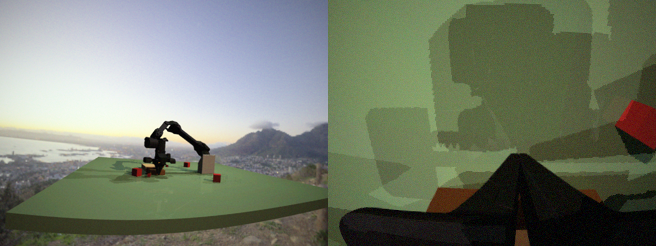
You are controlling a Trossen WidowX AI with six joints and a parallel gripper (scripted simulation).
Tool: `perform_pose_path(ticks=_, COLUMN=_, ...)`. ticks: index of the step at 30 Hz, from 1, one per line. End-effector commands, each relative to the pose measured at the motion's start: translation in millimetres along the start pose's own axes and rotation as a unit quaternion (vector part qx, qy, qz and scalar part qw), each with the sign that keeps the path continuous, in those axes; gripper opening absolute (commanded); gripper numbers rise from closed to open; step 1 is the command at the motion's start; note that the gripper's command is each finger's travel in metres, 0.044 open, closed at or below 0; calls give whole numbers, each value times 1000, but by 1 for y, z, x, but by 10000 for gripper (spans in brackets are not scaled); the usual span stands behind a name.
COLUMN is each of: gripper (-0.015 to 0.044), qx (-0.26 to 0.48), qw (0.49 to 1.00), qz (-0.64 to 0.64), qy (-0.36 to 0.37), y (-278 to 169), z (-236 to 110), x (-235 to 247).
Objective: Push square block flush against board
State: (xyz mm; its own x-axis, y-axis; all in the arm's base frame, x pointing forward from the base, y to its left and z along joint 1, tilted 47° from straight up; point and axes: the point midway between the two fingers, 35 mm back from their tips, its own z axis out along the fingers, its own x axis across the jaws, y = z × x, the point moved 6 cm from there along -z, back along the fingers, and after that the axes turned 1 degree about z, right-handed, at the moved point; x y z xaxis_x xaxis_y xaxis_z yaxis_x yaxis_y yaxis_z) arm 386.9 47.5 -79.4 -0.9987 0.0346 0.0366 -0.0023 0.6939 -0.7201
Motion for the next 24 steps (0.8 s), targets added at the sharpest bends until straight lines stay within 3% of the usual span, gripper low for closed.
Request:
perform_pose_path(ticks=1, gripper=0, qx=2, qw=1000, qz=1, qy=-2, y=-8, z=-1, x=-1)
perform_pose_path(ticks=15, gripper=0, qx=2, qw=1000, qz=0, qy=-2, y=-32, z=-1, x=-2)
perform_pose_path(ticks=24, gripper=0, qx=1, qw=1000, qz=0, qy=-2, y=-21, z=-1, x=-3)
